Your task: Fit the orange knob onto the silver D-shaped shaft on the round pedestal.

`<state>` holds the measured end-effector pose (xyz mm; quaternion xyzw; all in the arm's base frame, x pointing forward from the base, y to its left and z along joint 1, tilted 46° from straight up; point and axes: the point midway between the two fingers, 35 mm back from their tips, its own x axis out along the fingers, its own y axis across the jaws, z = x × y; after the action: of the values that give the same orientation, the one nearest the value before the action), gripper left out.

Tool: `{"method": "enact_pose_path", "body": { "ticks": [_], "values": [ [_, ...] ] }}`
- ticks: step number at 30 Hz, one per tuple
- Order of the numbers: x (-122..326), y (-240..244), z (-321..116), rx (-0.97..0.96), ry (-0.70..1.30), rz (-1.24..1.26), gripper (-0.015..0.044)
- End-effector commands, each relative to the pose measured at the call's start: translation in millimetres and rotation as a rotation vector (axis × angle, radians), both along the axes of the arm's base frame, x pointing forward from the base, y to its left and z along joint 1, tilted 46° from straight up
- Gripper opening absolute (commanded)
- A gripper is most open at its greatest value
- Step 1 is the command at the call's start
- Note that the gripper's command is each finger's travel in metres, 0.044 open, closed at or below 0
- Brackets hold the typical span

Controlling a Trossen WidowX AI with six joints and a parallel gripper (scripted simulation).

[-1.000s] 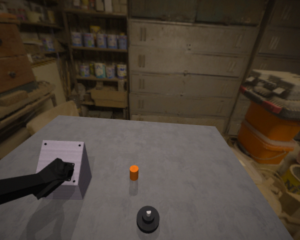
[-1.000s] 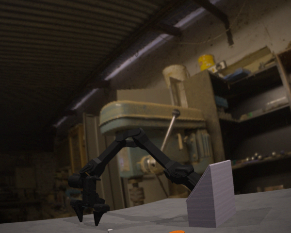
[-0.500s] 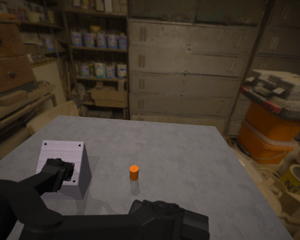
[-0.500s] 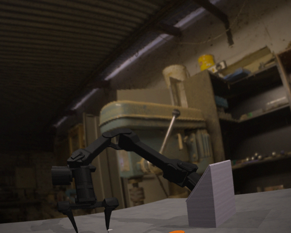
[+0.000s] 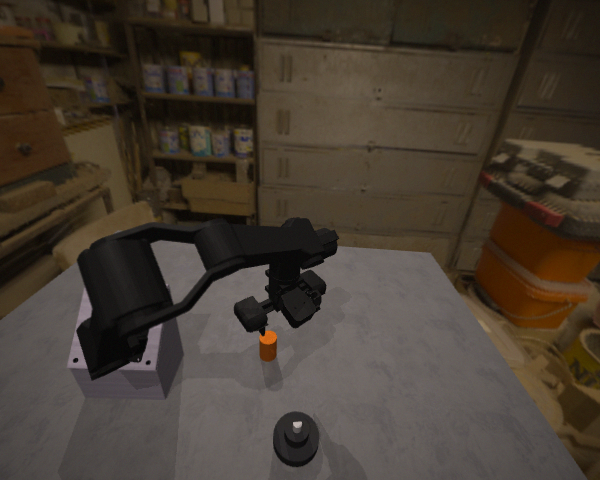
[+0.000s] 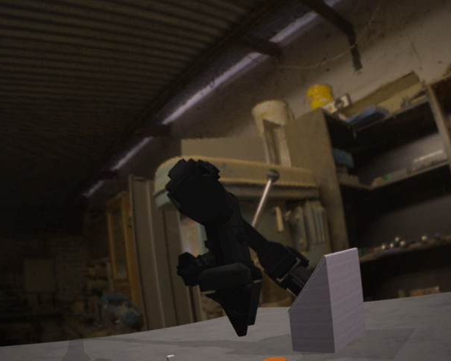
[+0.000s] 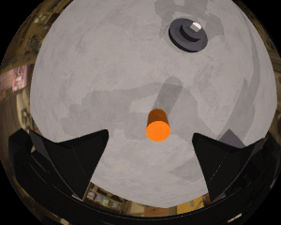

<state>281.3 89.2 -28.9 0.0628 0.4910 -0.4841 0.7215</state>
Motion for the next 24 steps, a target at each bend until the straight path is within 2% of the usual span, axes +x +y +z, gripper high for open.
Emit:
{"method": "enact_pose_path", "body": {
  "ticks": [1, 7, 11, 24],
  "values": [
    [-30, 16, -13, -0.105, 0.108, 0.156, 0.0440],
    [-32, 15, -16, -0.111, 0.113, 0.165, 0.0440],
    [-29, -8, -38, -0.112, 0.113, 0.165, 0.0440],
    [-27, -20, -49, -0.112, 0.112, 0.164, 0.0440]
  ]
}}
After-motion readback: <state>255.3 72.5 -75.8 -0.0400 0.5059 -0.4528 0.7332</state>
